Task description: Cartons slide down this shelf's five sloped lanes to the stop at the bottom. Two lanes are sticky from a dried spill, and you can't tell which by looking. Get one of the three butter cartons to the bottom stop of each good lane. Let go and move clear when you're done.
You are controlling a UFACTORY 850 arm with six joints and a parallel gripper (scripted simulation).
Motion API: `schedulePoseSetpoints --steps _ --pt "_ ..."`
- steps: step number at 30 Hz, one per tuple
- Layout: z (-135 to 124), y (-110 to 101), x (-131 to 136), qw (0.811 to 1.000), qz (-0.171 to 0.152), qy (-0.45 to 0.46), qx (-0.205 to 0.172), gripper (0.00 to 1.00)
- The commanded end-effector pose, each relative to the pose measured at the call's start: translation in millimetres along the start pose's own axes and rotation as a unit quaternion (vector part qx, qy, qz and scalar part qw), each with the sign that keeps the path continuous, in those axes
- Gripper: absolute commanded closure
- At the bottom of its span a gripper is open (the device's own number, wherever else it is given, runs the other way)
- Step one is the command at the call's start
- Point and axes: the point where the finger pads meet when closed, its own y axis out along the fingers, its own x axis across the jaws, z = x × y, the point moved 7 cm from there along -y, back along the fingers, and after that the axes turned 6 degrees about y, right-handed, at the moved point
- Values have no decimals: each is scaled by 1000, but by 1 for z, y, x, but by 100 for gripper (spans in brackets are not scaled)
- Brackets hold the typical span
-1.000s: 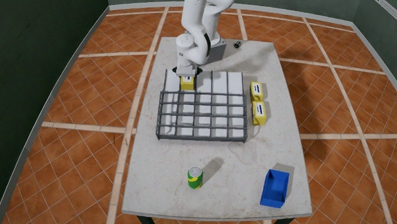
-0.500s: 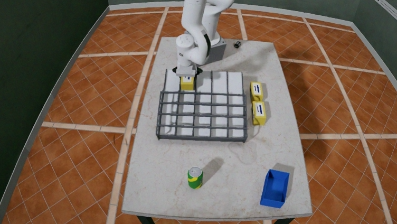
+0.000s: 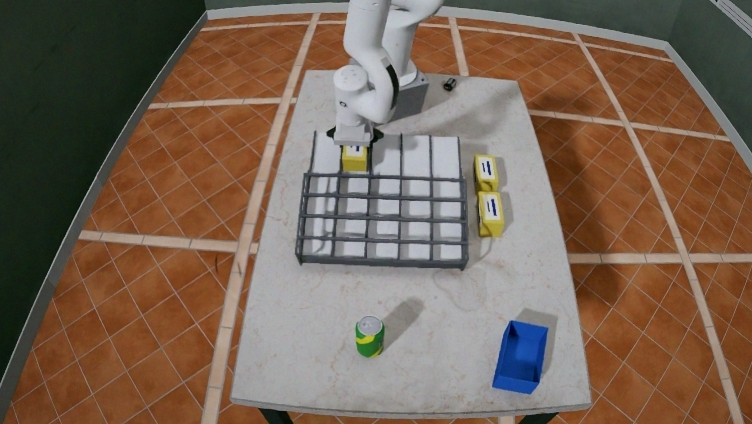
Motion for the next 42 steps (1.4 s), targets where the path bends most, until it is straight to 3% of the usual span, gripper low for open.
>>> schedulePoseSetpoints --steps 1,42 --pt "0 -1 0 1000 0 0 1 100" --pt "1 5 1 1000 0 0 1 100"
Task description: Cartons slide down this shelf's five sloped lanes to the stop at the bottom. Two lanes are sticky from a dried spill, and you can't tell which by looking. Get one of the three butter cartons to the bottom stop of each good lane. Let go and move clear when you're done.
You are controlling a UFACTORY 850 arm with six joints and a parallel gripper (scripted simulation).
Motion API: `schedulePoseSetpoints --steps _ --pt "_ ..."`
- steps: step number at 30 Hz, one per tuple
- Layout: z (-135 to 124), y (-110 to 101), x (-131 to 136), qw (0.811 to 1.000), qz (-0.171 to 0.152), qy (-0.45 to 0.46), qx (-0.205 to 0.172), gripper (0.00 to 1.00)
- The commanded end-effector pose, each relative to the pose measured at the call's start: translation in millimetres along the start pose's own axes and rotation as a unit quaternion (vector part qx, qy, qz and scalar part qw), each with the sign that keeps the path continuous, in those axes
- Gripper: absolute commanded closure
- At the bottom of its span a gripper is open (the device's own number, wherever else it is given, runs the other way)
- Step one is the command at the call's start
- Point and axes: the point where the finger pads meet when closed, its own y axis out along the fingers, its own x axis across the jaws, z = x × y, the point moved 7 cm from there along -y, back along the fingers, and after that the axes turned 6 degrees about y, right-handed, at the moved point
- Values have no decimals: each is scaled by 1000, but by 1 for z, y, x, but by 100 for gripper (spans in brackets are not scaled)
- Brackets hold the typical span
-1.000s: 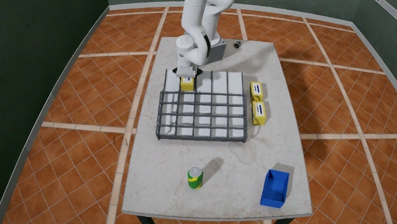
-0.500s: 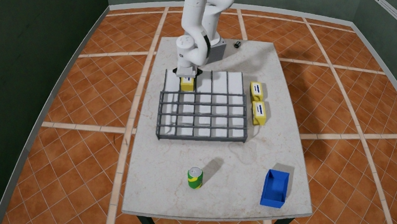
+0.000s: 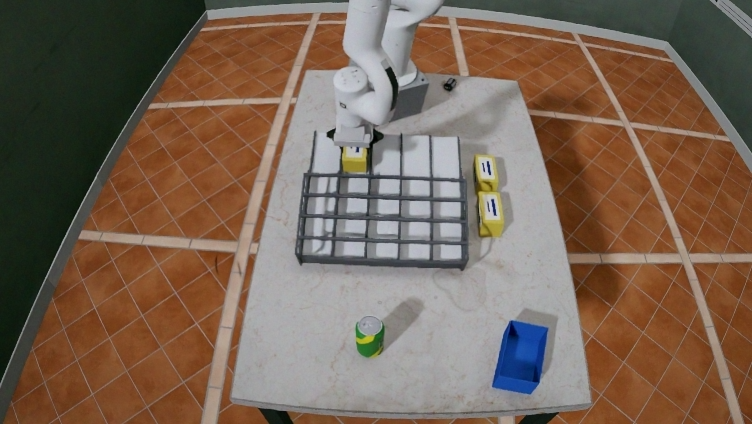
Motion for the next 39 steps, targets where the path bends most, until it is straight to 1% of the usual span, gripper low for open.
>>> schedulePoseSetpoints --steps 1,11,12,39 --pt "1 0 0 1000 0 0 1 100" --pt "1 0 0 1000 0 0 1 100" --pt "1 0 0 1000 0 0 1 25" --pt "1 0 0 1000 0 0 1 23"
